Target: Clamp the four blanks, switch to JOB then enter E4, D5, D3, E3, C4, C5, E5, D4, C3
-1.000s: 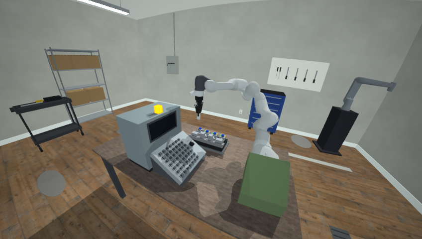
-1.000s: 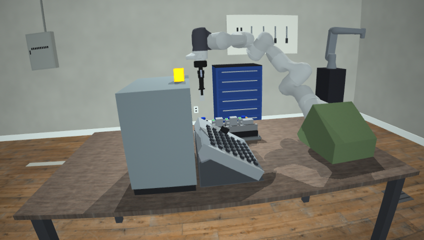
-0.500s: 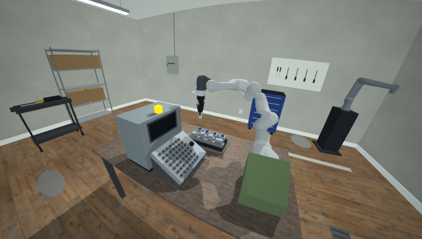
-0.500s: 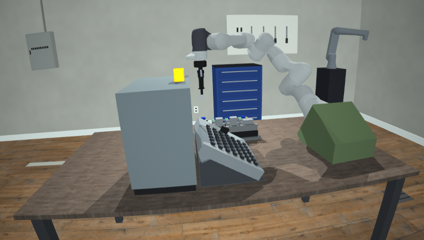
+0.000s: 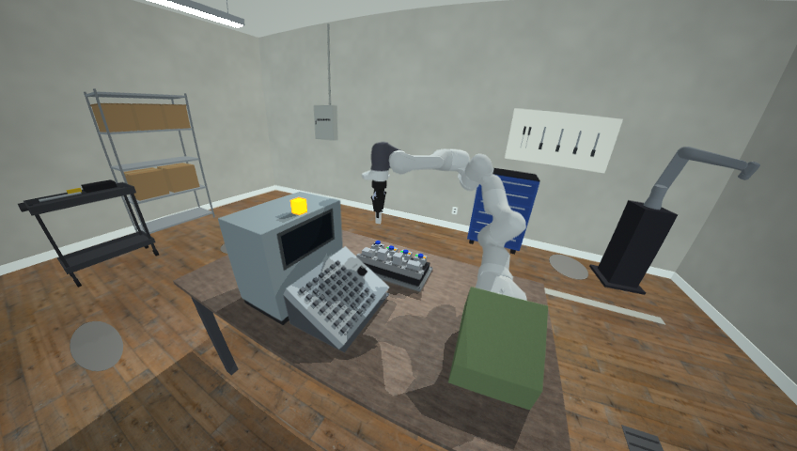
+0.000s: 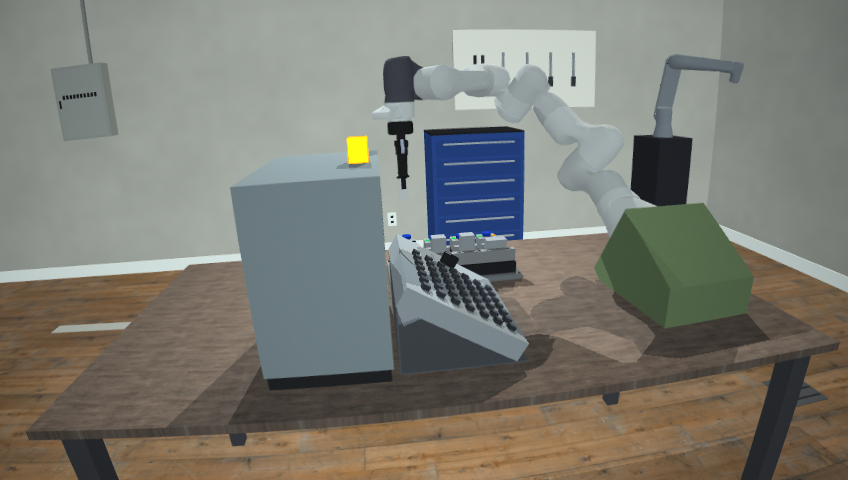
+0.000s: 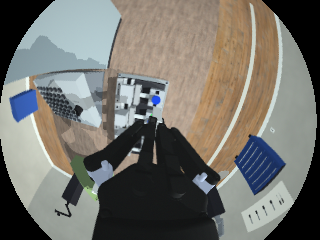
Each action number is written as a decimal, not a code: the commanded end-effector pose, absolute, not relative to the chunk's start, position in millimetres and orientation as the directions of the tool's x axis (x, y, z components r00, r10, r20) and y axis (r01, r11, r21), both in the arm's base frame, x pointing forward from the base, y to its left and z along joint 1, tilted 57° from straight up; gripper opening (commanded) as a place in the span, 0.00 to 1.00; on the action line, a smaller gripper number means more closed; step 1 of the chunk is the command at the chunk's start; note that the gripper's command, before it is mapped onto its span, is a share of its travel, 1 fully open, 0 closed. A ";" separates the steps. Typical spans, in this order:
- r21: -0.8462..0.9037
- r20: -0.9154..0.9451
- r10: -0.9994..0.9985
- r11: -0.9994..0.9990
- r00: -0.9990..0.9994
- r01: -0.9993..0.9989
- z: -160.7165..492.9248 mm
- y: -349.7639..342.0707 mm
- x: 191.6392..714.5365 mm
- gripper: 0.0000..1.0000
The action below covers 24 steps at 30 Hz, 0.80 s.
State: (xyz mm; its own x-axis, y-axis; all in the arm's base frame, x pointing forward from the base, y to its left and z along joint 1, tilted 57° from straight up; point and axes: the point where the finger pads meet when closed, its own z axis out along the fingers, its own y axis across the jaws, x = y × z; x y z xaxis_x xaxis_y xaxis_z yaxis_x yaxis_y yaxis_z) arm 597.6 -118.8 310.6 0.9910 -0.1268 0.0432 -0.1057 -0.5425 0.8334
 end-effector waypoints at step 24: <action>0.838 0.031 -0.120 -0.539 0.992 -0.092 304.0 -127.3 596.1 0.00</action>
